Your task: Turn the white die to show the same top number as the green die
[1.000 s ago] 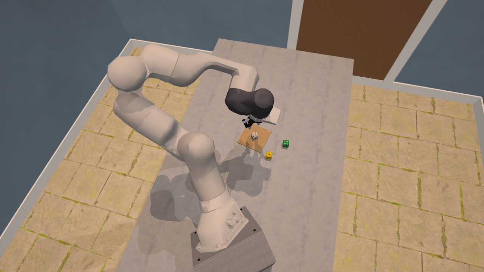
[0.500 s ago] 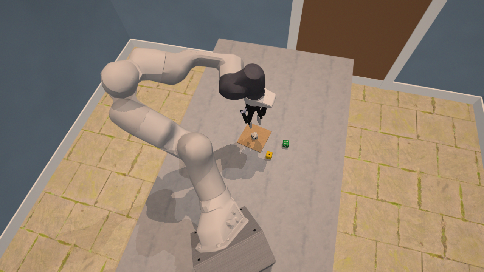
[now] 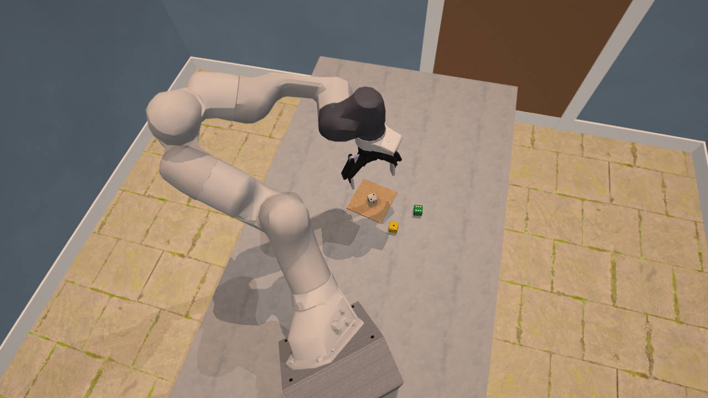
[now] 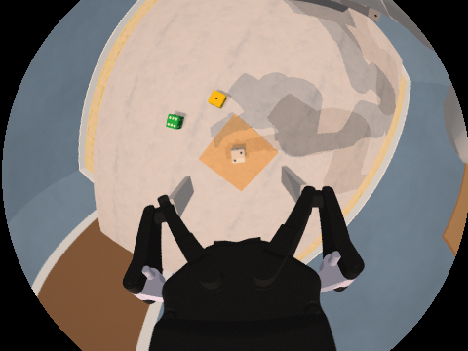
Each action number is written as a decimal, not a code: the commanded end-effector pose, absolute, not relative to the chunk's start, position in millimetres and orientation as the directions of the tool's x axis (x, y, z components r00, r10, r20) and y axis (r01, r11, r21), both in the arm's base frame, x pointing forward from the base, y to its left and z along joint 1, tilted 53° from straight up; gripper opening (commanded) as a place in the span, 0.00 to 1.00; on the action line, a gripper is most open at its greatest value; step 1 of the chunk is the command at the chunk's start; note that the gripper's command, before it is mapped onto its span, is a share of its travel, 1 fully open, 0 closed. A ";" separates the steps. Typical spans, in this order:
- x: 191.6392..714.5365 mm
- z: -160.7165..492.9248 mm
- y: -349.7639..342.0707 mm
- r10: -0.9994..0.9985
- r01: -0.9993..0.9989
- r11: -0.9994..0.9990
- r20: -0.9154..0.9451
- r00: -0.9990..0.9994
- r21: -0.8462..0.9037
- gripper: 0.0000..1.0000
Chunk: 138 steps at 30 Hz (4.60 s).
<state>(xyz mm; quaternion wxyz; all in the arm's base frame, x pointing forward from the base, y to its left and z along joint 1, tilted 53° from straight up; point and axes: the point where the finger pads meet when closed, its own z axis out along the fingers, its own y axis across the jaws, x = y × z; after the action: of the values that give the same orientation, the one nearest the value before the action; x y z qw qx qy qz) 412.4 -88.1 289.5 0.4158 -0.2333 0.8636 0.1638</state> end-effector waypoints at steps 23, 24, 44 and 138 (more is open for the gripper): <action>419.9 270.3 -75.0 -0.296 -0.570 0.818 -0.796 -0.527 0.073 0.28; 419.9 270.3 -75.0 -0.296 -0.570 0.818 -0.796 -0.527 0.073 0.28; 419.9 270.3 -75.0 -0.296 -0.570 0.818 -0.796 -0.527 0.073 0.28; 455.0 238.4 -49.7 -0.296 -0.571 0.818 -0.798 -0.525 0.072 0.28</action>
<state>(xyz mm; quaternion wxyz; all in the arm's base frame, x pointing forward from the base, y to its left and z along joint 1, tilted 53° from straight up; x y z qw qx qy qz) 453.5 -49.9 237.8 0.4159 -0.2500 0.8582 0.1673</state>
